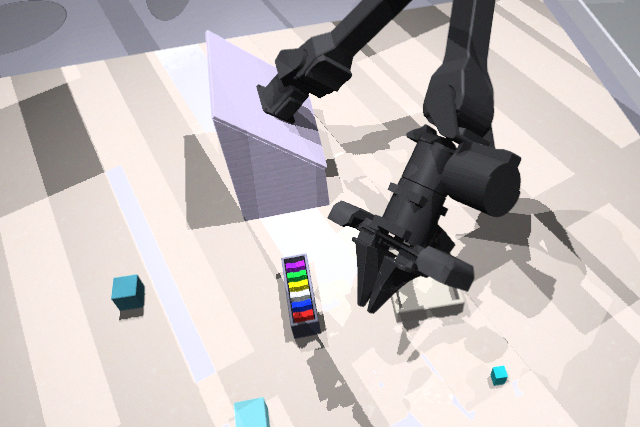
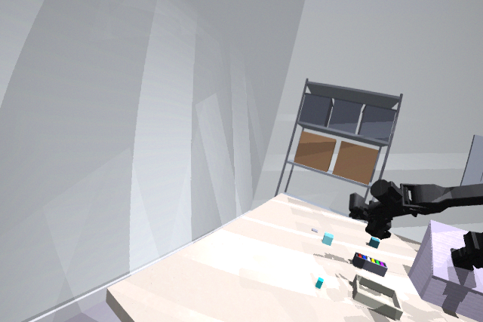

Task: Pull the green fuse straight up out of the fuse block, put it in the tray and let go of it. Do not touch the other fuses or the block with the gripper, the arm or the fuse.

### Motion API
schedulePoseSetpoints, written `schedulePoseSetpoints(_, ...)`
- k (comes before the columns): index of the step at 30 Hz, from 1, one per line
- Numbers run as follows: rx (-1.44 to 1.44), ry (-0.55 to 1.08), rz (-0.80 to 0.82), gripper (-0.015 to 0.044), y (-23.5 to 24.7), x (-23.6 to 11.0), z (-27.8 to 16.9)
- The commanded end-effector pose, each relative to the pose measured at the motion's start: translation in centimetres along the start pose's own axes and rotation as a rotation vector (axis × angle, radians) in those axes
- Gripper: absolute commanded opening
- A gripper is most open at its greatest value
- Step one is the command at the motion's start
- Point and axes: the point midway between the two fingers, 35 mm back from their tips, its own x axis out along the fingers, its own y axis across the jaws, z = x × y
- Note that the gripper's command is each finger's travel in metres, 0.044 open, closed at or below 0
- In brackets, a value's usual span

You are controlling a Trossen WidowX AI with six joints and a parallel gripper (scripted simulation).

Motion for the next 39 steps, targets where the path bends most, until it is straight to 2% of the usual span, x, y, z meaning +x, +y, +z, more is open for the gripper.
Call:
schedulePoseSetpoints(1,0.01,-0.141,0.159,0.0063,5.2,2.7,0.3)
schedulePoseSetpoints(7,0.122,-0.433,0.384,0.0063,13.9,4.5,1.8)
schedulePoseSetpoints(13,0.396,-0.8,0.52,0.0063,20.5,3.3,4.5)
schedulePoseSetpoints(39,0.408,-0.812,0.522,0.0063,20.8,4.4,5.7)
